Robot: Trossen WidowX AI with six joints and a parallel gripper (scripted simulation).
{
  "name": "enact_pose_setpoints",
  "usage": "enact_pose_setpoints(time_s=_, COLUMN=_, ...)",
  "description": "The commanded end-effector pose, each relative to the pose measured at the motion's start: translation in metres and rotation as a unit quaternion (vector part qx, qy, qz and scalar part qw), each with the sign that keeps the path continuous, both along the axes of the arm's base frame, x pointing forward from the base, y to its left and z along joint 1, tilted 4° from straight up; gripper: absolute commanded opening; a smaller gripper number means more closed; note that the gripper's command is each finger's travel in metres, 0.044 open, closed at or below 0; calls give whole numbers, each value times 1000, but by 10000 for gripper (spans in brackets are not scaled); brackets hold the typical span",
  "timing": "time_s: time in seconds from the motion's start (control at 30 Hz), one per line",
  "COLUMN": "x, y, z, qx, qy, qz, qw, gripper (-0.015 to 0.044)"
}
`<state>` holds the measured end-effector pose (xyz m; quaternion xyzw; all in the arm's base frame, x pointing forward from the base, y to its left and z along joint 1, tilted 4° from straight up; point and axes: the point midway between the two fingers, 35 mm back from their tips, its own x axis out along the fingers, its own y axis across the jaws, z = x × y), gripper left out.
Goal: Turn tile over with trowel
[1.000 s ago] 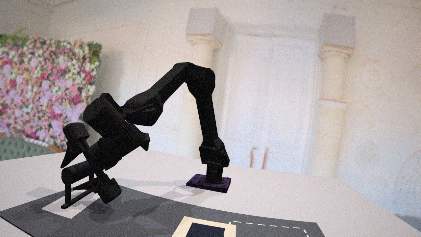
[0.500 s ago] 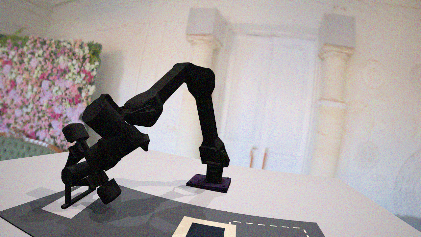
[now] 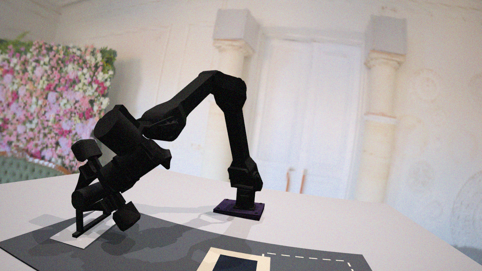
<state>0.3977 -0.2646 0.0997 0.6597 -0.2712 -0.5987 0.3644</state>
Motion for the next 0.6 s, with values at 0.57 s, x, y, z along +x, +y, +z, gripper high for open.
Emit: enact_pose_setpoints(time_s=0.57, x=1, y=21, z=45, qx=24, qy=17, qz=102, qw=994, gripper=0)
